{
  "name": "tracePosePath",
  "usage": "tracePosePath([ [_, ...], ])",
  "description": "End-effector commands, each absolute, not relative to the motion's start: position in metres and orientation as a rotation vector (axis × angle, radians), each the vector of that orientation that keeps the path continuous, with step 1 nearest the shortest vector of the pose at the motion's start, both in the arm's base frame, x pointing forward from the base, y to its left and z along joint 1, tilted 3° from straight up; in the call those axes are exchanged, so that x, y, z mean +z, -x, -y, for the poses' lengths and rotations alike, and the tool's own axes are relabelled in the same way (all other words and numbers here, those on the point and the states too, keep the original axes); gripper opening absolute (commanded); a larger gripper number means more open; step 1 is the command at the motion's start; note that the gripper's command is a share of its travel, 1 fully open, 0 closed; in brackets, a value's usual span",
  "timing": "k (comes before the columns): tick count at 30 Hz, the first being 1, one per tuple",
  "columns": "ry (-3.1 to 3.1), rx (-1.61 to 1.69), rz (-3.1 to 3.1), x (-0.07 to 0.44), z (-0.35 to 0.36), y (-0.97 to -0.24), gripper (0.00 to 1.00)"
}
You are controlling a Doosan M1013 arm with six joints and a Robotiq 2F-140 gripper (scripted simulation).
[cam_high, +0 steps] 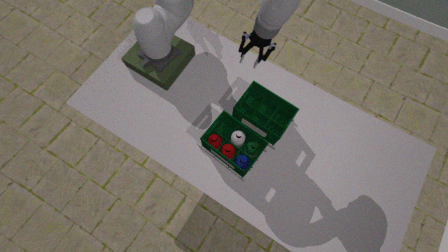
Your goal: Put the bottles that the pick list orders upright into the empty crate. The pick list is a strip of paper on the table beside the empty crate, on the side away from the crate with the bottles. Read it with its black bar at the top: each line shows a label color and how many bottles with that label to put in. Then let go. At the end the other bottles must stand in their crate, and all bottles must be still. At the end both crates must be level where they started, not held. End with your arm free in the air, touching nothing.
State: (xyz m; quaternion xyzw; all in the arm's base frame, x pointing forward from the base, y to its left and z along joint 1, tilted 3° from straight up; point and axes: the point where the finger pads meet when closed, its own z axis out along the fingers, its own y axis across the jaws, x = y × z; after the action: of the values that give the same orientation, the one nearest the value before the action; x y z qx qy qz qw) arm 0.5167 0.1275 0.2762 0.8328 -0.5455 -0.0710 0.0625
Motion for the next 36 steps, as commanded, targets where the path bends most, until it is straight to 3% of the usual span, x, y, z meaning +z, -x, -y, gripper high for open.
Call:
tracePosePath([
  [1, -2.595, -0.218, 1.554, 0.276, -0.141, -0.522, 0.38],
  [36, -3.104, -0.166, 0.263, 0.280, -0.262, -0.532, 0.38],
])
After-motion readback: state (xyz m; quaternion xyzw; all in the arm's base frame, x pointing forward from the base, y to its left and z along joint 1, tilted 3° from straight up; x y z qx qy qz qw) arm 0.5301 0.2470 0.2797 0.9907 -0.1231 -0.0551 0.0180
